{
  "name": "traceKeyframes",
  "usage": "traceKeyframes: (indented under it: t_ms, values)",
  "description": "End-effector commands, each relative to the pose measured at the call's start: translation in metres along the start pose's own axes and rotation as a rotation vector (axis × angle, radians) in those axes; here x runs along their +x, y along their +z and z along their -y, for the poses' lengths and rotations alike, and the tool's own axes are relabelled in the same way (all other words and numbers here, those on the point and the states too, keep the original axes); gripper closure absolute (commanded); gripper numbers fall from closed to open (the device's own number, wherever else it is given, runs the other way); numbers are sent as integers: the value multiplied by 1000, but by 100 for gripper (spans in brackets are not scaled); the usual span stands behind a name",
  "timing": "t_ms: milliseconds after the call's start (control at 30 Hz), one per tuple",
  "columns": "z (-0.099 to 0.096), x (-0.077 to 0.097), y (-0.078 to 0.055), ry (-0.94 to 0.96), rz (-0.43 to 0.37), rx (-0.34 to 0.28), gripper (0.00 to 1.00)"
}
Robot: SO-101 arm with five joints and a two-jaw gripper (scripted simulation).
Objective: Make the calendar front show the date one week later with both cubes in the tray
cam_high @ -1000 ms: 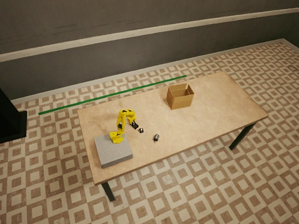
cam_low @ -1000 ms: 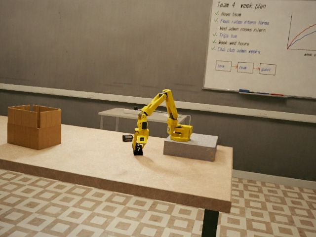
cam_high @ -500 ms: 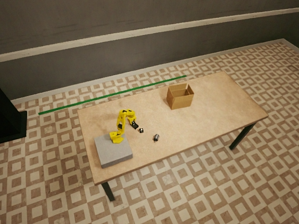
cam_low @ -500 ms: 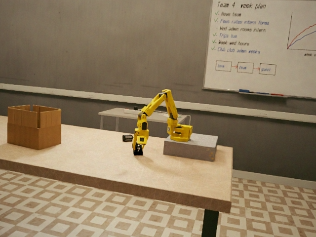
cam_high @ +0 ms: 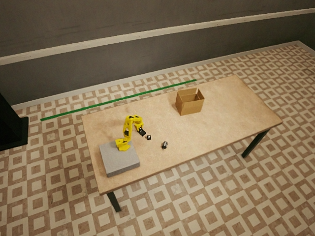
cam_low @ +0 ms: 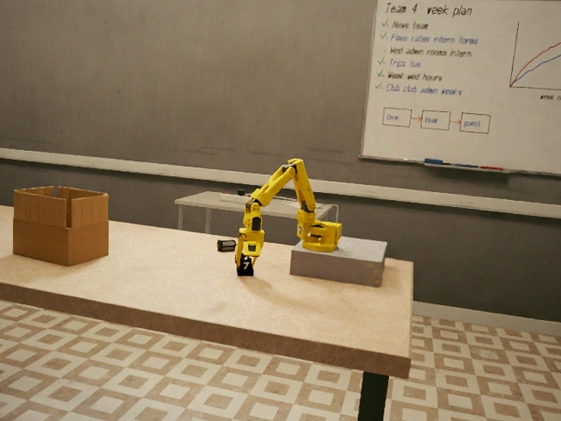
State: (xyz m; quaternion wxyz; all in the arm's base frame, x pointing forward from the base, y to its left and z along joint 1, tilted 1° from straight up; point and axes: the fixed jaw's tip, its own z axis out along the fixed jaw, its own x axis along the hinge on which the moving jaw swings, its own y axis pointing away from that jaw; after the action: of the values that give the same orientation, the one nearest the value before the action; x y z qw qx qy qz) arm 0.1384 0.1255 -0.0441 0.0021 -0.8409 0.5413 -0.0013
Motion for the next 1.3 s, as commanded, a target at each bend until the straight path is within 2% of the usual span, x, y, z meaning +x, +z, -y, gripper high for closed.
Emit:
traceKeyframes:
  t_ms: [0, 567, 967, 1100, 1267]
  values:
    - [-5, 0, 4, 4, -5, -20, 80]
    - [-5, 0, 4, 4, -5, -20, 66]
    - [-5, 0, 3, 4, -5, -20, 64]
    - [-4, 0, -1, 4, -5, -20, 64]
    - [-2, -1, -15, 4, -5, -20, 64]
